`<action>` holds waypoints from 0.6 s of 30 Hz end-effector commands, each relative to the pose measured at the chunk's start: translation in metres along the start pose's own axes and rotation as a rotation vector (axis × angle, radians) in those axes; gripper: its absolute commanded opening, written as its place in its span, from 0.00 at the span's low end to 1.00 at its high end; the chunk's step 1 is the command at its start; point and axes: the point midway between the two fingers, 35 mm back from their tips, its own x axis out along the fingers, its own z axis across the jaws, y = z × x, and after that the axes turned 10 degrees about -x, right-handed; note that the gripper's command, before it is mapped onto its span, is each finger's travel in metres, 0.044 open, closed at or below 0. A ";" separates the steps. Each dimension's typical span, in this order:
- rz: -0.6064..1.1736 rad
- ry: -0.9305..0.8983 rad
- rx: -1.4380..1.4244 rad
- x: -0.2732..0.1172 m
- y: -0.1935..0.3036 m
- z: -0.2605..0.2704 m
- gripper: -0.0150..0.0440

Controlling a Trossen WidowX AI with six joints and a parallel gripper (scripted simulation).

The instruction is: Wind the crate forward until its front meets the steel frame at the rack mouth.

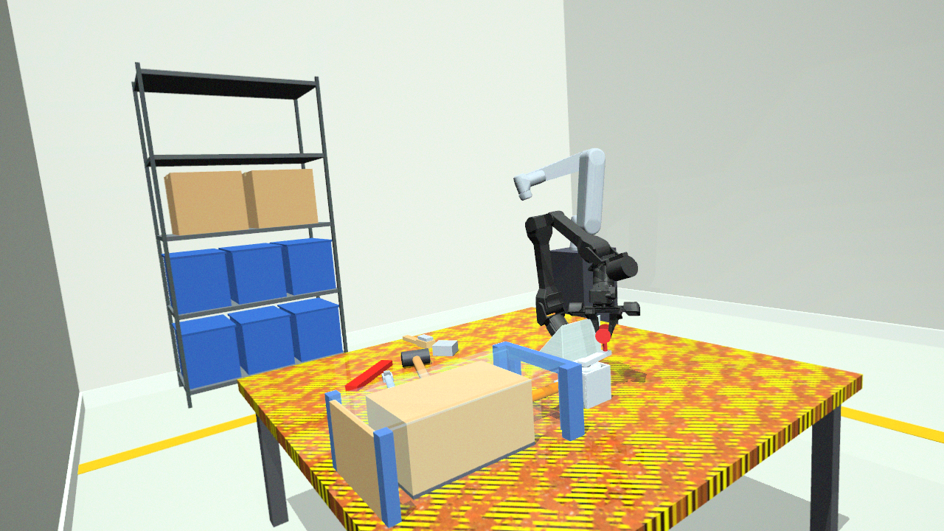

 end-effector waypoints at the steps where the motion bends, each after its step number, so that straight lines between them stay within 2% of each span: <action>1: 0.015 0.022 -0.012 0.000 0.011 -0.020 0.25; 18: 0.015 0.024 -0.012 -0.001 0.016 -0.043 0.25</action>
